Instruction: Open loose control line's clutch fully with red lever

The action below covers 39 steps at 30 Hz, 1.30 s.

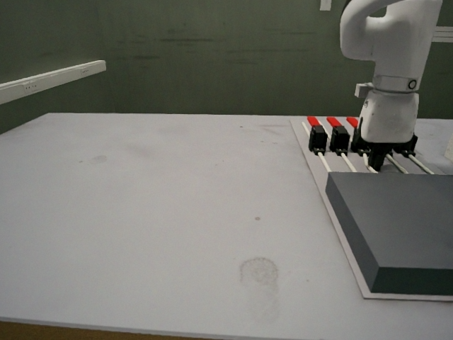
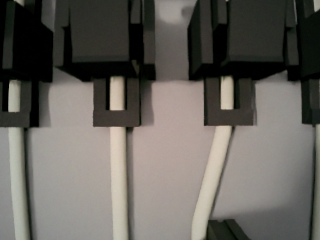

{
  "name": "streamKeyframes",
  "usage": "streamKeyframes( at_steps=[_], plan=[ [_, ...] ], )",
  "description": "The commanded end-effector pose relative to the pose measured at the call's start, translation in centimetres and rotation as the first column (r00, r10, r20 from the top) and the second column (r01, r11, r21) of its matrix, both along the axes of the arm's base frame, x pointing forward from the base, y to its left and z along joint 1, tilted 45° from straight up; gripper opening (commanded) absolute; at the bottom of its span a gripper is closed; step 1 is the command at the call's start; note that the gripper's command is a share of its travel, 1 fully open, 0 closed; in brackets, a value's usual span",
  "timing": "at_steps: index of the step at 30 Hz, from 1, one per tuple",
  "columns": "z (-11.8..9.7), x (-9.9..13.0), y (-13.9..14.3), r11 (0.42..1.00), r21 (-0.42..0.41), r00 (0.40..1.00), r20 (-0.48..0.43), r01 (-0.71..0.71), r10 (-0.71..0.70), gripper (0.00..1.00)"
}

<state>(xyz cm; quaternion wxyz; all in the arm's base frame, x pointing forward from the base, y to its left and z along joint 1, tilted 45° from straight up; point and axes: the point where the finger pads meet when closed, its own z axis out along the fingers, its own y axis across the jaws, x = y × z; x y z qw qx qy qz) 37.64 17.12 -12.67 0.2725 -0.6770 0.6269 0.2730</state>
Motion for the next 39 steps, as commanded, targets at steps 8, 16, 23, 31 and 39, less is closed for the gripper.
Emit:
streamKeyframes(
  at_steps=[8,16,23,31,39],
  plan=[
    [0.1,1.1,0.0,1.000,0.000,1.000,0.001,0.001,-0.001,0.00],
    [0.1,1.4,0.1,1.000,0.000,1.000,0.001,0.001,-0.001,0.00],
    [0.1,1.5,0.1,1.000,0.000,1.000,0.001,0.001,-0.001,0.00],
    [0.1,1.5,0.1,1.000,0.000,1.000,0.001,0.001,-0.001,0.00],
    [0.1,1.5,0.1,1.000,0.000,1.000,0.001,0.001,-0.001,0.00]
  ],
)
